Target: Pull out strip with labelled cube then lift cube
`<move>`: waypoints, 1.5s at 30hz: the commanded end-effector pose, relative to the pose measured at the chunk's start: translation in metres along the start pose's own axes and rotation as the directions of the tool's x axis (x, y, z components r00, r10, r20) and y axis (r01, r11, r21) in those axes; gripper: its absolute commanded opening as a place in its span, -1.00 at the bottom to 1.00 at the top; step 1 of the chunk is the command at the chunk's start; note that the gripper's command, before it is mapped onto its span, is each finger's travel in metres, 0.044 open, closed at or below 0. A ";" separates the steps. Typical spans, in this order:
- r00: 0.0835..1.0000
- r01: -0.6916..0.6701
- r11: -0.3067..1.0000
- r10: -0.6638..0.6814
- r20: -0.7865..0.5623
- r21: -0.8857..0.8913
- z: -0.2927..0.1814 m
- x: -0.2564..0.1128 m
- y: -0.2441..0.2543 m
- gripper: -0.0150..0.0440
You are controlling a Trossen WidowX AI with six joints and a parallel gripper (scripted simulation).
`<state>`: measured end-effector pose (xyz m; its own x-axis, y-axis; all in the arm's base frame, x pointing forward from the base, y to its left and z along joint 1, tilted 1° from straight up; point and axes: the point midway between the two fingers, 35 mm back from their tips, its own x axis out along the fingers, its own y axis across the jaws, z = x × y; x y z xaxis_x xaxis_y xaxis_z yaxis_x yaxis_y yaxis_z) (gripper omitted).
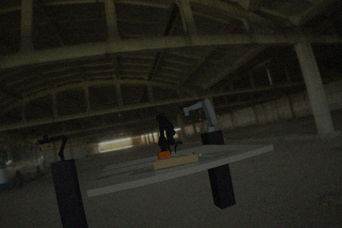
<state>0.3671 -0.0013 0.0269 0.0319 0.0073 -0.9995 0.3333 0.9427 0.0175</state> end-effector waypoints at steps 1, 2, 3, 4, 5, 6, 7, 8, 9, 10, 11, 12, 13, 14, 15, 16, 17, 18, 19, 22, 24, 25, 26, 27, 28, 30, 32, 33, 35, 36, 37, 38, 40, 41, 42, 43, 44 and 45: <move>1.000 0.001 1.000 -0.001 -0.008 -0.005 -0.007 -0.001 -0.002 -0.49; 1.000 0.001 1.000 -0.001 -0.008 -0.005 -0.008 -0.001 -0.003 -0.49; 1.000 0.002 1.000 -0.002 -0.008 -0.005 -0.011 -0.001 -0.004 -0.49; 1.000 0.002 1.000 -0.002 -0.009 -0.005 -0.014 -0.001 -0.005 -0.49; 1.000 0.002 1.000 -0.002 -0.009 -0.005 -0.017 -0.001 -0.006 -0.49; 1.000 0.002 1.000 -0.002 -0.009 -0.005 -0.021 -0.002 -0.007 -0.49; 1.000 0.002 1.000 -0.002 -0.009 -0.005 -0.024 -0.002 -0.008 -0.49; 1.000 0.002 1.000 -0.002 -0.010 -0.005 -0.027 -0.002 -0.009 -0.49; 1.000 0.002 1.000 -0.002 -0.010 -0.004 -0.031 -0.002 -0.011 -0.49; 1.000 0.002 1.000 -0.002 -0.010 -0.004 -0.034 -0.002 -0.012 -0.49; 1.000 0.002 1.000 -0.002 -0.011 -0.004 -0.037 -0.002 -0.013 -0.49; 1.000 0.002 1.000 -0.002 -0.011 -0.004 -0.041 -0.002 -0.014 -0.49; 1.000 0.002 1.000 -0.002 -0.011 -0.004 -0.044 -0.001 -0.015 -0.49; 1.000 0.003 1.000 -0.003 -0.011 -0.004 -0.047 -0.001 -0.017 -0.49; 1.000 0.003 1.000 -0.003 -0.012 -0.004 -0.051 -0.001 -0.018 -0.49; 1.000 0.003 1.000 -0.003 -0.012 -0.004 -0.054 -0.001 -0.019 -0.49; 1.000 0.003 1.000 -0.003 -0.012 -0.004 -0.057 -0.001 -0.020 -0.49; 1.000 0.003 1.000 -0.003 -0.012 -0.004 -0.059 -0.001 -0.020 -0.49; 1.000 0.003 1.000 -0.003 -0.012 -0.004 -0.059 -0.001 -0.021 -0.49; 1.000 0.003 1.000 -0.003 -0.012 -0.004 -0.059 -0.005 -0.021 -0.49; 1.000 0.003 1.000 -0.003 -0.012 -0.004 -0.058 -0.018 -0.020 -0.49; 1.000 0.003 1.000 -0.003 -0.012 -0.004 -0.058 -0.026 -0.020 -0.49; 1.000 0.003 1.000 -0.003 -0.012 -0.004 -0.058 -0.032 -0.020 -0.49; 1.000 0.003 1.000 -0.003 -0.012 -0.004 -0.059 -0.035 -0.020 -0.49; 1.000 0.003 1.000 -0.003 -0.012 -0.004 -0.059 -0.037 -0.021 -0.49; 1.000 0.003 1.000 -0.003 -0.012 -0.004 -0.059 -0.037 -0.021 -0.49; 1.000 0.003 1.000 -0.003 -0.012 -0.004 -0.059 -0.037 -0.021 -0.49; 1.000 0.003 1.000 -0.003 -0.012 -0.004 -0.059 -0.037 -0.021 -0.49; 1.000 0.003 1.000 -0.003 -0.012 -0.004 -0.059 -0.037 -0.021 -0.49; 1.000 0.003 1.000 -0.003 -0.012 -0.004 -0.059 -0.037 -0.021 -0.49; 1.000 0.003 1.000 -0.003 -0.012 -0.004 -0.059 -0.037 -0.021 -0.49; 1.000 0.003 1.000 -0.003 -0.012 -0.004 -0.059 -0.037 -0.021 -0.49; 1.000 0.003 1.000 -0.003 -0.012 -0.004 -0.059 -0.037 -0.021 -0.49; 1.000 0.003 1.000 -0.003 -0.012 -0.004 -0.059 -0.037 -0.021 -0.49; 1.000 0.003 1.000 -0.003 -0.012 -0.004 -0.059 -0.037 -0.021 -0.49; 1.000 0.003 1.000 -0.003 -0.012 -0.004 -0.059 -0.037 -0.021 -0.49; 1.000 0.003 1.000 -0.003 -0.012 -0.004 -0.059 -0.037 -0.021 -0.49; 1.000 0.003 1.000 -0.003 -0.012 -0.004 -0.059 -0.037 -0.021 -0.49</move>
<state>0.3042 -0.0015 0.0610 0.0210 0.0074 -0.9998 0.3332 0.9427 0.0140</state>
